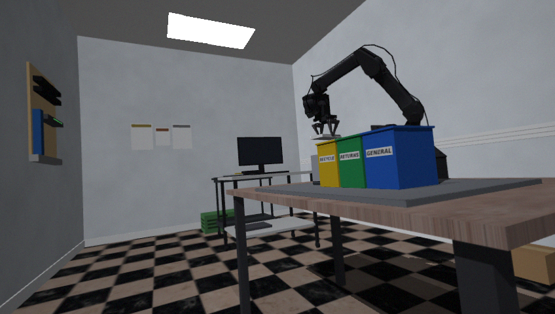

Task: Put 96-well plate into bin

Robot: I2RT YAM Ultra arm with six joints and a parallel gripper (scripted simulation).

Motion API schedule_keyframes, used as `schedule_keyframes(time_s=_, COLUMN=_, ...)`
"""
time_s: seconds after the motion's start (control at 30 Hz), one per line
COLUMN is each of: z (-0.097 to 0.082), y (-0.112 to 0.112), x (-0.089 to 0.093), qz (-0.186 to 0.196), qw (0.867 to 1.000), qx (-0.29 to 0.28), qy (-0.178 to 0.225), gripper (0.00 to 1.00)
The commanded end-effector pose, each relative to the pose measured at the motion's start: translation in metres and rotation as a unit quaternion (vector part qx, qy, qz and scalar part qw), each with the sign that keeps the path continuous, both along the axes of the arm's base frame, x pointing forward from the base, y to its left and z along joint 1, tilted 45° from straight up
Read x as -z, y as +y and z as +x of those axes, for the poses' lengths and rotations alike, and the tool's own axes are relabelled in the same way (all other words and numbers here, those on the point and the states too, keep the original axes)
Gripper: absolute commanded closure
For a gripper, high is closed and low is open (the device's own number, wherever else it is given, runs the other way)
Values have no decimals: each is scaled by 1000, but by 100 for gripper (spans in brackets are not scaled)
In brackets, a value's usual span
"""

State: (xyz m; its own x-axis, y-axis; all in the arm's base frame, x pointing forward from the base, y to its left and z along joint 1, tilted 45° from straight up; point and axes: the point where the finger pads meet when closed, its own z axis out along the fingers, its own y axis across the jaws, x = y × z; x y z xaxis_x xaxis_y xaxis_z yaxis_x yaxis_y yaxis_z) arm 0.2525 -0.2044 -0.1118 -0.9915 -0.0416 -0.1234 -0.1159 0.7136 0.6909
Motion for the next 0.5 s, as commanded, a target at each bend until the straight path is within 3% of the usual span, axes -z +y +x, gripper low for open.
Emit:
schedule_keyframes(time_s=0.0, z=3, y=-13, x=-9, qz=-12, qw=1000, qx=5, qy=-11, gripper=100)
schedule_keyframes(time_s=0.4, z=3, y=-13, x=-9, qz=-12, qw=1000, qx=5, qy=-11, gripper=100)
schedule_keyframes(time_s=0.43, z=-1, y=5, x=-9, qz=8, qw=1000, qx=16, qy=15, gripper=100)
schedule_keyframes(time_s=0.47, z=2, y=6, x=-10, qz=4, qw=999, qx=27, qy=22, gripper=100)
